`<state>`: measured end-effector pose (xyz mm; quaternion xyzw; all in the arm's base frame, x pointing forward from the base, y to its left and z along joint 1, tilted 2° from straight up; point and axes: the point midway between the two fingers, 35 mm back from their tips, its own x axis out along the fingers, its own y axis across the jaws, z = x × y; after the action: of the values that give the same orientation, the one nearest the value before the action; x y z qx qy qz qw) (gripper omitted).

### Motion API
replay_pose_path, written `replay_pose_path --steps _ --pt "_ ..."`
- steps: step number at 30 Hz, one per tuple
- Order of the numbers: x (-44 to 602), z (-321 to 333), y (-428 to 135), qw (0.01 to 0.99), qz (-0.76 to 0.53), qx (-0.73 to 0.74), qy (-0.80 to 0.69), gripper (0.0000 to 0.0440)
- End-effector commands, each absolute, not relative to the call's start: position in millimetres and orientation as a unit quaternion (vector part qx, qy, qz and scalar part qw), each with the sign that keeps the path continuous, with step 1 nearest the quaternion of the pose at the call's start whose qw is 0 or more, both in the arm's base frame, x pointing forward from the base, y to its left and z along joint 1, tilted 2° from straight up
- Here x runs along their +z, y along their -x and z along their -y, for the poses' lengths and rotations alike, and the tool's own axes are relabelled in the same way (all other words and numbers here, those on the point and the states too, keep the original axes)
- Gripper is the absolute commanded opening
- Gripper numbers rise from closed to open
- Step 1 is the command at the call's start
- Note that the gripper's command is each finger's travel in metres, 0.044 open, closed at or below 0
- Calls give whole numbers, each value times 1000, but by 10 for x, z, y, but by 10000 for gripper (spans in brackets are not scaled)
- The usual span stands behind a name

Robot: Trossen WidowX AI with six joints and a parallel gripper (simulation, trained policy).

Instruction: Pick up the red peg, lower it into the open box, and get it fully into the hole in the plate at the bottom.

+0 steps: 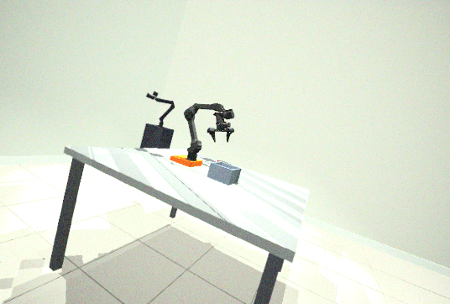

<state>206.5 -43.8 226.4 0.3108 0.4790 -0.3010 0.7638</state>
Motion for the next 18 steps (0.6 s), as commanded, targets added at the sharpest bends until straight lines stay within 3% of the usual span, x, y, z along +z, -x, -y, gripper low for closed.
replay_pose_path --steps 1,18 --pt "2093 255 -2070 744 -509 -306 -306 440" --pt "1383 -484 -1917 672 -587 -348 -287 440"
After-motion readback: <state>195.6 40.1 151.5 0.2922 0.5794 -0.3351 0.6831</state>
